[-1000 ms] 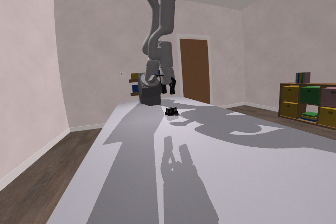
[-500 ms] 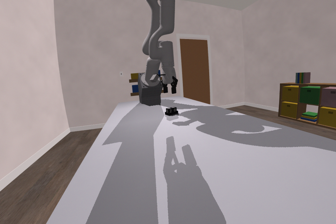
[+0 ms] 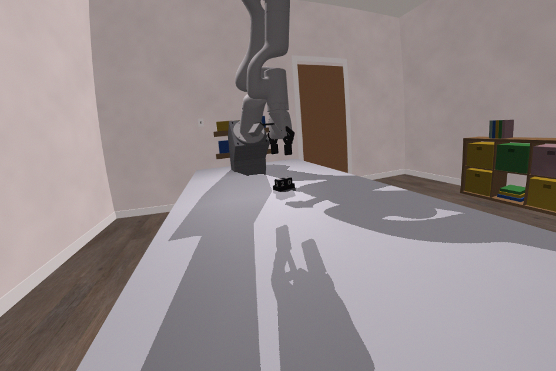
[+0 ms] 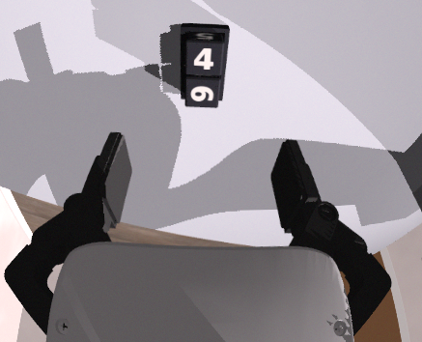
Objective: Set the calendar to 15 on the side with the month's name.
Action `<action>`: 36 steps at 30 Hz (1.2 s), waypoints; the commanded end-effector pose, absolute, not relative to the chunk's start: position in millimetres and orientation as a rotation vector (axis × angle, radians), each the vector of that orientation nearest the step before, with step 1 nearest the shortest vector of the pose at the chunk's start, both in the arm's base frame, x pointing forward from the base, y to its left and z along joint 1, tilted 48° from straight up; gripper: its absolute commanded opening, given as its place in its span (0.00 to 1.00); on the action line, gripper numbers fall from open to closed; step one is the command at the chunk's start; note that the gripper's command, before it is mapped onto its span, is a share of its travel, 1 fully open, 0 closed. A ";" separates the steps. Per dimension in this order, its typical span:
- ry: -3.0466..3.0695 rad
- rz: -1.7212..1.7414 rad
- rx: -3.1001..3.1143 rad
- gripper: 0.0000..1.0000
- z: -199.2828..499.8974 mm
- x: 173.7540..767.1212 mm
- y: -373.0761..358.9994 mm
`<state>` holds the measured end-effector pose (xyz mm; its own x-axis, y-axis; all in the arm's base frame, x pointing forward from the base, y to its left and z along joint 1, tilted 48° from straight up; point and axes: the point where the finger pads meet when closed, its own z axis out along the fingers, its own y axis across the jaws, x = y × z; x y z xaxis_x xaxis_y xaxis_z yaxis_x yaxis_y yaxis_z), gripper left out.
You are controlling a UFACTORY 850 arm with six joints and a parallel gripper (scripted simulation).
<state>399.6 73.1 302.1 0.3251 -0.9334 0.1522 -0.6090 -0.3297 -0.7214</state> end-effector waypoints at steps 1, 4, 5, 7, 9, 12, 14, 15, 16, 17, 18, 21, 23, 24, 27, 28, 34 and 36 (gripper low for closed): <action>1.368 -0.745 -2.016 1.00 296.9 397.4 83.9; 1.427 -0.679 -1.933 1.00 278.2 386.5 114.5; 1.456 -0.658 -1.901 1.00 270.0 380.6 124.8; 1.487 -0.642 -1.871 1.00 261.4 374.0 133.7; 1.519 -0.631 -1.843 1.00 253.0 367.0 140.5; 1.576 -0.625 -1.801 1.00 238.7 353.9 148.2; 1.611 -0.629 -1.778 1.00 229.8 345.1 150.4; 1.620 -0.632 -1.773 1.00 227.7 342.9 150.6; 1.620 -0.632 -1.773 1.00 227.7 342.9 150.6; 1.620 -0.632 -1.773 1.00 227.7 342.9 150.6; 1.624 -0.633 -1.771 1.00 226.8 342.0 150.7; 1.624 -0.633 -1.770 1.00 226.5 342.0 150.7; 1.624 -0.633 -1.770 1.00 225.4 343.2 150.9; 1.624 -0.633 -1.770 1.00 224.4 344.3 151.1; 1.624 -0.633 -1.770 1.00 219.0 350.1 152.3; 1.624 -0.633 -1.770 1.00 216.4 352.8 152.8; 1.624 -0.633 -1.770 1.00 204.2 365.8 155.3; 1.624 -0.633 -1.770 1.00 198.0 372.4 156.6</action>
